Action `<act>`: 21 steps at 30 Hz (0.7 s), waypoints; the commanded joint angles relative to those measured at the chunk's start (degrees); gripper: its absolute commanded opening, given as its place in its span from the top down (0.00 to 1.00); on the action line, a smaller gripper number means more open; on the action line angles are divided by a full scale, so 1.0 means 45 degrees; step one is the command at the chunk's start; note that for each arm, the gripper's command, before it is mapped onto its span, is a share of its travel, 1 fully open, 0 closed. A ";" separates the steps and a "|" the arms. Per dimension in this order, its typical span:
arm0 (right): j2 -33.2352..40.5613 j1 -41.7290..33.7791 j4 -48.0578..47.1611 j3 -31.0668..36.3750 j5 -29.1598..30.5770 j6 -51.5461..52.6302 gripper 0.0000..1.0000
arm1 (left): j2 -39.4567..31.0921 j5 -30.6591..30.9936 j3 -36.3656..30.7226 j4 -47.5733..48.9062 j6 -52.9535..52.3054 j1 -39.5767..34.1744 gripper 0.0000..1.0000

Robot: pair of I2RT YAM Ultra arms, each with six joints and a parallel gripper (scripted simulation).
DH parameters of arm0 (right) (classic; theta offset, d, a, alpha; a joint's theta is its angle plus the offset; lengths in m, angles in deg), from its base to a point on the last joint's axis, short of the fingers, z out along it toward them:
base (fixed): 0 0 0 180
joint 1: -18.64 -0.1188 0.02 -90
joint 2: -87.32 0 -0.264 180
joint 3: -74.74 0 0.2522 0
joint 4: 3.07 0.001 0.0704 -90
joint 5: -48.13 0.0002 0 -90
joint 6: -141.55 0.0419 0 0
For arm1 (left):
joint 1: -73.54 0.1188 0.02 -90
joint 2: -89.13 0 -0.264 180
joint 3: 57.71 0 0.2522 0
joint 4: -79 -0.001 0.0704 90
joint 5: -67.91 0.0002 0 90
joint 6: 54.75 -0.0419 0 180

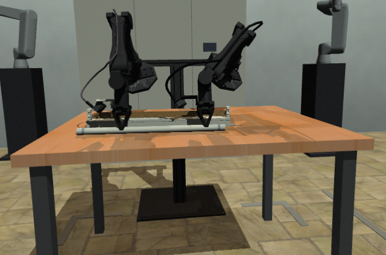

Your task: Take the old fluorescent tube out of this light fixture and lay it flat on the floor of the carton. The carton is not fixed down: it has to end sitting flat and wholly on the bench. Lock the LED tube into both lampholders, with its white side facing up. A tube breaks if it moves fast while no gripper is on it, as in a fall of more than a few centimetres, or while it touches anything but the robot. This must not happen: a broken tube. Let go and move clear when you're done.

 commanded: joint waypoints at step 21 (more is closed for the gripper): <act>0.0627 -0.0037 0.0496 -0.0039 0.0201 -0.0074 0.89 | -0.0545 -0.0203 -0.0019 -0.0412 0.0252 -0.0451 0.89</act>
